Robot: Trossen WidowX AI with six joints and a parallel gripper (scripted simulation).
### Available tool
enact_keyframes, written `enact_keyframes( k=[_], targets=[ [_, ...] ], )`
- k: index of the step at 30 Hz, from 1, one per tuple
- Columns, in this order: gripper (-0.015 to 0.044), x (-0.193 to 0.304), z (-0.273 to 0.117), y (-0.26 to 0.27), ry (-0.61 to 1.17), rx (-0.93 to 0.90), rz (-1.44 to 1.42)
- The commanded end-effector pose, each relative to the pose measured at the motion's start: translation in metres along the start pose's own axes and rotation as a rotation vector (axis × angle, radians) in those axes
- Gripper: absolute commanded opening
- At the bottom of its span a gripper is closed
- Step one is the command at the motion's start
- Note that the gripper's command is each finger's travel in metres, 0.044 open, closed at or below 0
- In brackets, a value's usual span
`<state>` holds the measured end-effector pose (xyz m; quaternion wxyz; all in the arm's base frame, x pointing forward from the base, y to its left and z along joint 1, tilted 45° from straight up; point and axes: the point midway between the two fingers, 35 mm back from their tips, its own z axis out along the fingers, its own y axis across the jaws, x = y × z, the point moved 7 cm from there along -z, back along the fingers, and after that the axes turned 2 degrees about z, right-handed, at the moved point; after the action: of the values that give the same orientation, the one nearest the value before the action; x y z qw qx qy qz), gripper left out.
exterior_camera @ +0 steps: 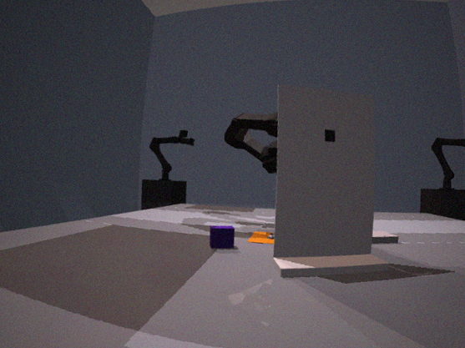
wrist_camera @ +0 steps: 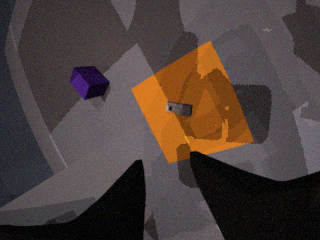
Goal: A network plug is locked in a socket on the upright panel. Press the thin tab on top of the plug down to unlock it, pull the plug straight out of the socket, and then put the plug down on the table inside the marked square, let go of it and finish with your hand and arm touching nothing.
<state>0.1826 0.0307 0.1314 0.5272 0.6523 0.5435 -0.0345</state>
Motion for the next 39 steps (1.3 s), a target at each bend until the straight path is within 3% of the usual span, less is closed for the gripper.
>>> enact_keyframes(
  k=[1, 25, 39],
  targets=[
    [0.0156, 0.0, -0.005, 0.005, -0.002, -0.01, 0.01],
    [0.0156, -0.004, -0.022, 0.012, -0.009, -0.019, -0.003],
    [0.0156, -0.003, -0.054, 0.037, 0.031, -0.032, -0.012]
  ],
)
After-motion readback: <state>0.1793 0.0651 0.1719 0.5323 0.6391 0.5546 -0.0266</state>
